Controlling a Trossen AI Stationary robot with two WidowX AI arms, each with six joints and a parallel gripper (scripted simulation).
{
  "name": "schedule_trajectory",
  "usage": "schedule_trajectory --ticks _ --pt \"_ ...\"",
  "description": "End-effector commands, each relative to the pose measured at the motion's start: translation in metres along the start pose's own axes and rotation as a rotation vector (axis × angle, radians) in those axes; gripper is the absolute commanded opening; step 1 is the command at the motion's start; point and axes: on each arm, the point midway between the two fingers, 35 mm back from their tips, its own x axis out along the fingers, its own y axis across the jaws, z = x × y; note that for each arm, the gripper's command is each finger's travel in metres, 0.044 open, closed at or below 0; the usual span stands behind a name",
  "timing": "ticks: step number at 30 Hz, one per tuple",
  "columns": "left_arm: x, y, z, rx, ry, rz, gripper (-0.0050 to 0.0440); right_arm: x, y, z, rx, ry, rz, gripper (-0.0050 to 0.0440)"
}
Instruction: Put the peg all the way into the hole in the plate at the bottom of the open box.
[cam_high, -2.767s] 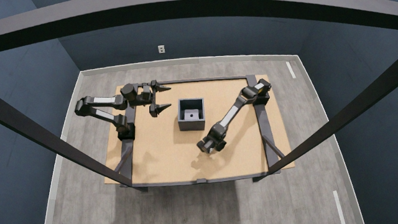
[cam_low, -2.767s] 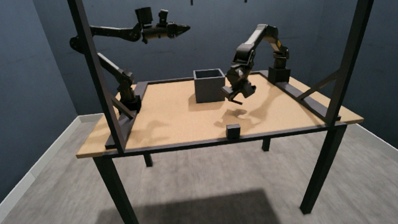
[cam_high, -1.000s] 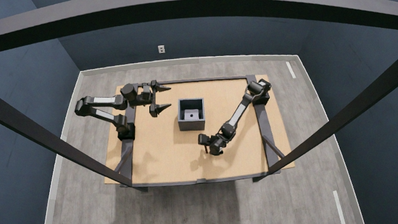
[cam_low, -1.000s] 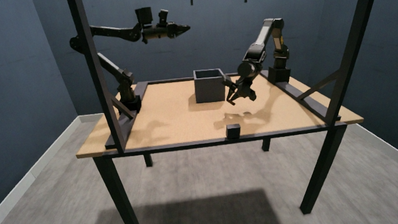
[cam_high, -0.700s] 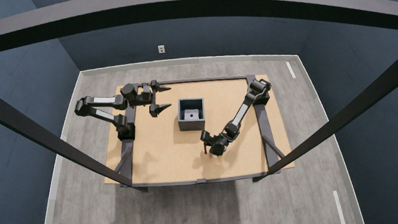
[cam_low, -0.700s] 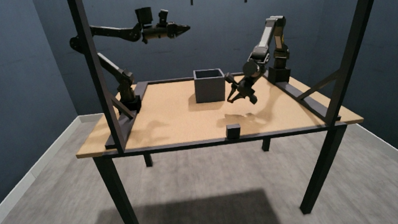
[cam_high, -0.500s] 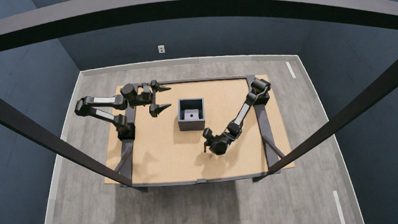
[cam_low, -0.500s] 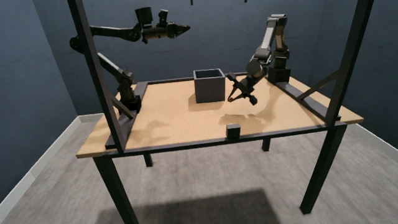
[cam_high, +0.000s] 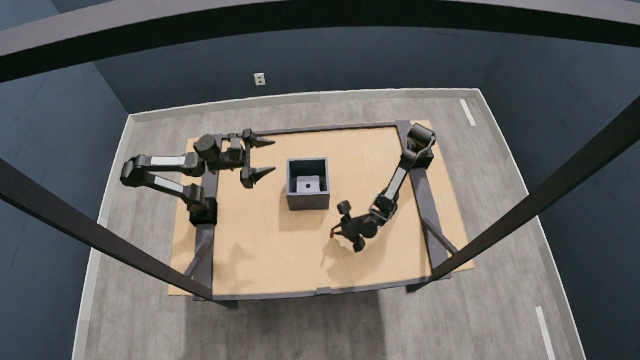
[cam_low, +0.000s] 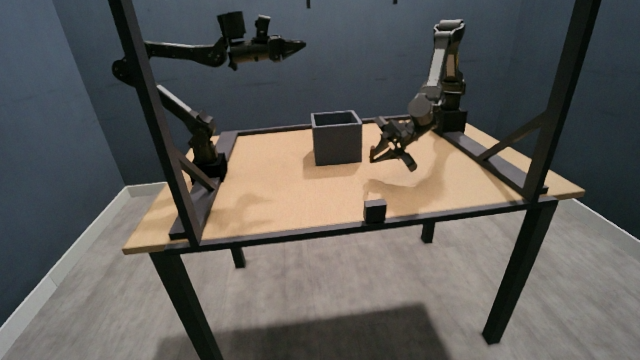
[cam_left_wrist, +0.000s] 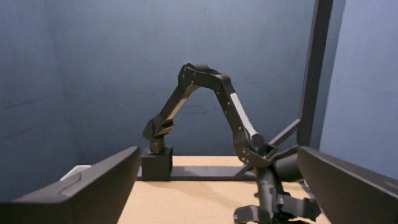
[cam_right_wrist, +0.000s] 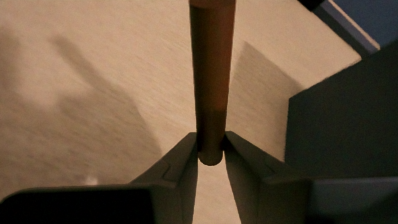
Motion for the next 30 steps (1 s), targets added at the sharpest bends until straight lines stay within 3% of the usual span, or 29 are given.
schedule_trajectory --ticks 1,19,23,30 --pt "-0.002 0.001 0.006 -0.004 -0.016 0.001 0.044 0.004 0.008 -0.018 0.141 -0.058 -0.017 0.0065" --pt "-0.002 0.001 0.006 -0.004 -0.016 0.001 0.044 -0.009 0.008 -0.045 0.659 -0.238 -0.014 0.0065" --pt "-0.002 0.001 0.006 -0.004 -0.016 0.001 0.044 -0.009 0.008 -0.035 0.654 -0.247 -0.011 0.0065" --pt "-0.002 0.001 0.006 -0.004 -0.016 0.001 0.044 -0.006 0.008 -0.044 0.611 -0.221 -0.02 0.0065"
